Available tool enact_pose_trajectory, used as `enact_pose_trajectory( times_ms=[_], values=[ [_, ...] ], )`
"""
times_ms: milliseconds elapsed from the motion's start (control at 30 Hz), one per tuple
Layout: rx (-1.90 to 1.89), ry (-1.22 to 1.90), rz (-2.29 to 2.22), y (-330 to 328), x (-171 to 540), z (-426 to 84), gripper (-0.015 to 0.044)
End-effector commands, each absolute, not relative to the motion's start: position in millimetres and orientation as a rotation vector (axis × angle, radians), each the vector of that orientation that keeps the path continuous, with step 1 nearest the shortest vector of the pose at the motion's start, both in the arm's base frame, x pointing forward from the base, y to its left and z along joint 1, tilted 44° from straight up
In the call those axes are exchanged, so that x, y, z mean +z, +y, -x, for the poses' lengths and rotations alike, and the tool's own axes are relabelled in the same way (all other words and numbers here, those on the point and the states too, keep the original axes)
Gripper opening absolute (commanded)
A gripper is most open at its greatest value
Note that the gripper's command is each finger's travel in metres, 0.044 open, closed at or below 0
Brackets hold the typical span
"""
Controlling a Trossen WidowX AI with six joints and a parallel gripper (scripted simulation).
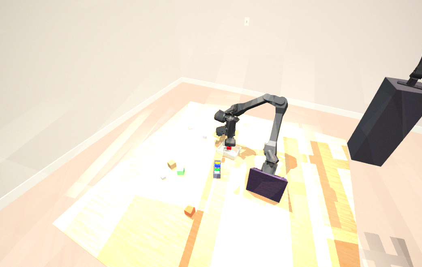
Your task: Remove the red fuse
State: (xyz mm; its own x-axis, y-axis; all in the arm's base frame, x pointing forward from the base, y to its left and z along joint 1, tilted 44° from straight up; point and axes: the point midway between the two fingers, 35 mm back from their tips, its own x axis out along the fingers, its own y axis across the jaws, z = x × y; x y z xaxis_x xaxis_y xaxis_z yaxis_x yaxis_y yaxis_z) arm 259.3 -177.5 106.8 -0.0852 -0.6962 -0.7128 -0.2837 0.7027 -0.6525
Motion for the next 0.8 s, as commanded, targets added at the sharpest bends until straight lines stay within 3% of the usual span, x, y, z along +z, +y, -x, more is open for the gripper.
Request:
enact_pose_trajectory(
  times_ms=[0,100,767],
  values=[
    [-0.414,1.669,0.798,-177.4,107.2,-259.1,0.0263],
    [-0.414,1.67,0.798,-175.3,109.1,-259.6,0.033],
    [-0.399,1.673,0.8,-150.9,131.0,-262.4,0.033]
  ],
)
